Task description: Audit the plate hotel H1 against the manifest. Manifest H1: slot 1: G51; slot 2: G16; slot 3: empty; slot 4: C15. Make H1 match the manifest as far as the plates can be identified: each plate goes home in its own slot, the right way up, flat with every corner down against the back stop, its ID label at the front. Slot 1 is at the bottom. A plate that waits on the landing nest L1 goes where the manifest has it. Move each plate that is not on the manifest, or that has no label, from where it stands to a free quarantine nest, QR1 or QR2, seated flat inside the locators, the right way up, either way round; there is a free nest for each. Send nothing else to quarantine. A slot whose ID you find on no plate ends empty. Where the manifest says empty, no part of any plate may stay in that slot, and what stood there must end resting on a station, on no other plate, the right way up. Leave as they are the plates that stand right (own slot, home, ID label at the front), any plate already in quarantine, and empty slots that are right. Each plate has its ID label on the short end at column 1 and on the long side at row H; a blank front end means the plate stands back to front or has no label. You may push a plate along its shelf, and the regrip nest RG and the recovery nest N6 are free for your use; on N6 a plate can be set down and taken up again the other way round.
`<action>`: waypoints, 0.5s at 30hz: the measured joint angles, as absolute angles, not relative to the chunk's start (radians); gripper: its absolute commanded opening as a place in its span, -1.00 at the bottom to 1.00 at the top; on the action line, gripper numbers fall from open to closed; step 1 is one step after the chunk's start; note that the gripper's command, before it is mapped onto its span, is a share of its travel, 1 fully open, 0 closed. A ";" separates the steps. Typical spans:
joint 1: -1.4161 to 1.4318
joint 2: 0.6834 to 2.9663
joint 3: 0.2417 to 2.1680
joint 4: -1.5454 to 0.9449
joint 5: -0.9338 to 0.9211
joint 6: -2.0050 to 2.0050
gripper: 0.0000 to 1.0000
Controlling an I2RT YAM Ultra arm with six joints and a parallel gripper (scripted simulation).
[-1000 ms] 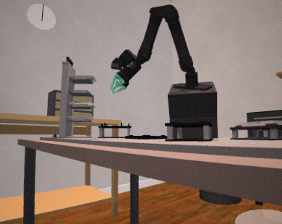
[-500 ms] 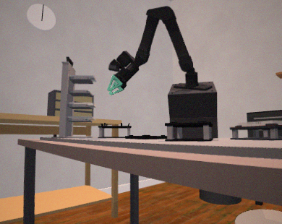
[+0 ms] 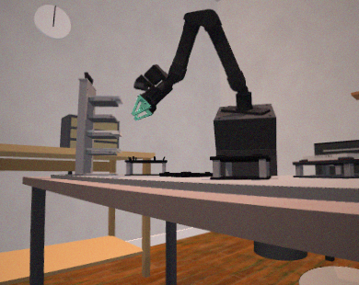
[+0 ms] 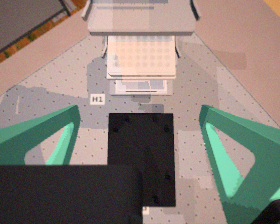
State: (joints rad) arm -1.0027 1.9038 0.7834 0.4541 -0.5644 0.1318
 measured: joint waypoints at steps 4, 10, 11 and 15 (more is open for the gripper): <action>-1.003 1.904 0.786 0.454 -0.563 0.133 1.00; -1.003 1.904 0.789 0.454 -0.562 0.133 1.00; -1.003 1.904 0.789 0.454 -0.562 0.133 1.00; -1.003 1.904 0.789 0.454 -0.562 0.133 1.00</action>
